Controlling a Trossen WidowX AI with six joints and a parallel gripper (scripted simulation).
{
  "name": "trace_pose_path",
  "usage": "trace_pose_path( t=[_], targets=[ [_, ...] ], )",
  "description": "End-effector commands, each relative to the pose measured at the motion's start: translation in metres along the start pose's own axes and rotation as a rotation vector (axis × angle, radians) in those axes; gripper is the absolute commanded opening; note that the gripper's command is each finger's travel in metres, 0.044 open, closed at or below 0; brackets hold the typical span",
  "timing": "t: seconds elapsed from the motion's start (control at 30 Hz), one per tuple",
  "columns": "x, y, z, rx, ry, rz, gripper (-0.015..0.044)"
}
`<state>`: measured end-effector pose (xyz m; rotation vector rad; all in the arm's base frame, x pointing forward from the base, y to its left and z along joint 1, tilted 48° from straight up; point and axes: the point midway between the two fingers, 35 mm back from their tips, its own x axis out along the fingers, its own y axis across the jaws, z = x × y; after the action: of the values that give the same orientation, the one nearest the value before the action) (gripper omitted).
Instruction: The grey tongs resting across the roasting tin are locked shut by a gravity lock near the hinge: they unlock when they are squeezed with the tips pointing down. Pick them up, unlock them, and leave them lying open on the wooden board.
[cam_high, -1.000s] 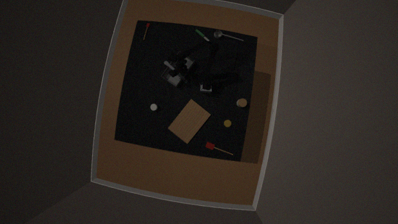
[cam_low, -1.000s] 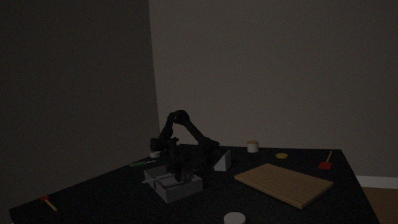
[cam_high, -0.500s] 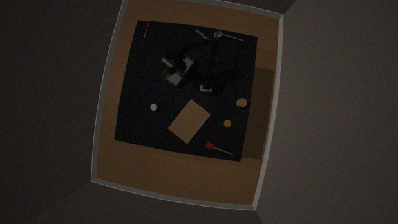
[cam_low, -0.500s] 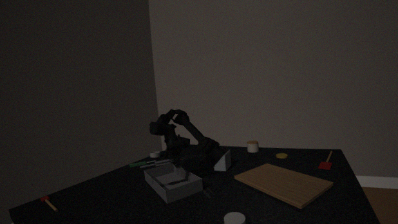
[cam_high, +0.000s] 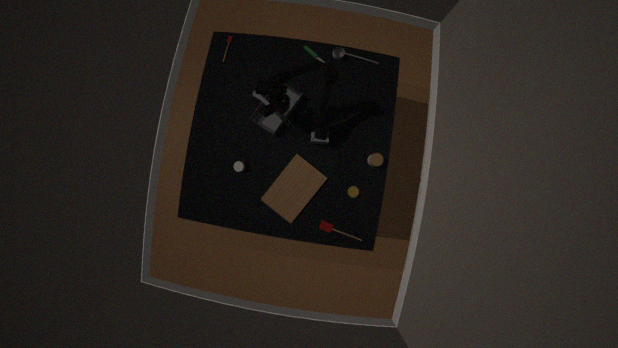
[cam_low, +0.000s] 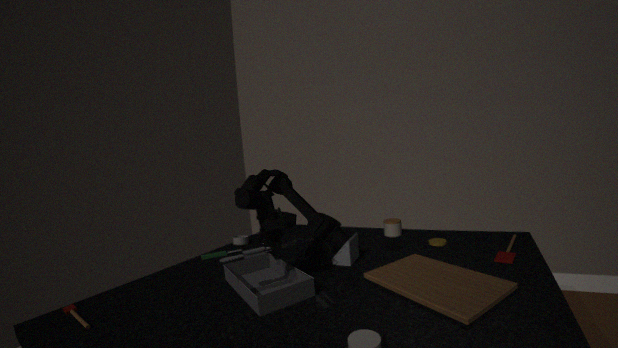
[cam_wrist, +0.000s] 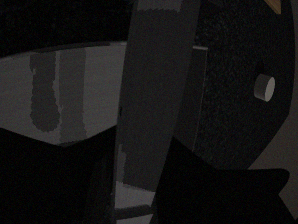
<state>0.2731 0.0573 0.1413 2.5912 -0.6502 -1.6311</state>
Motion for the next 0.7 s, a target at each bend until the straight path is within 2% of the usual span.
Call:
trace_pose_path(
  t=[0.0, 0.47, 0.67],
  targets=[
    [0.0018, 0.0012, 0.0032, 0.007, -0.016, 0.092, -0.015],
    [-0.0019, 0.0061, 0.0057, -0.003, 0.023, 0.397, -0.015],
    [-0.003, 0.0058, 0.005, -0.008, 0.035, 0.426, -0.015]
  ],
)
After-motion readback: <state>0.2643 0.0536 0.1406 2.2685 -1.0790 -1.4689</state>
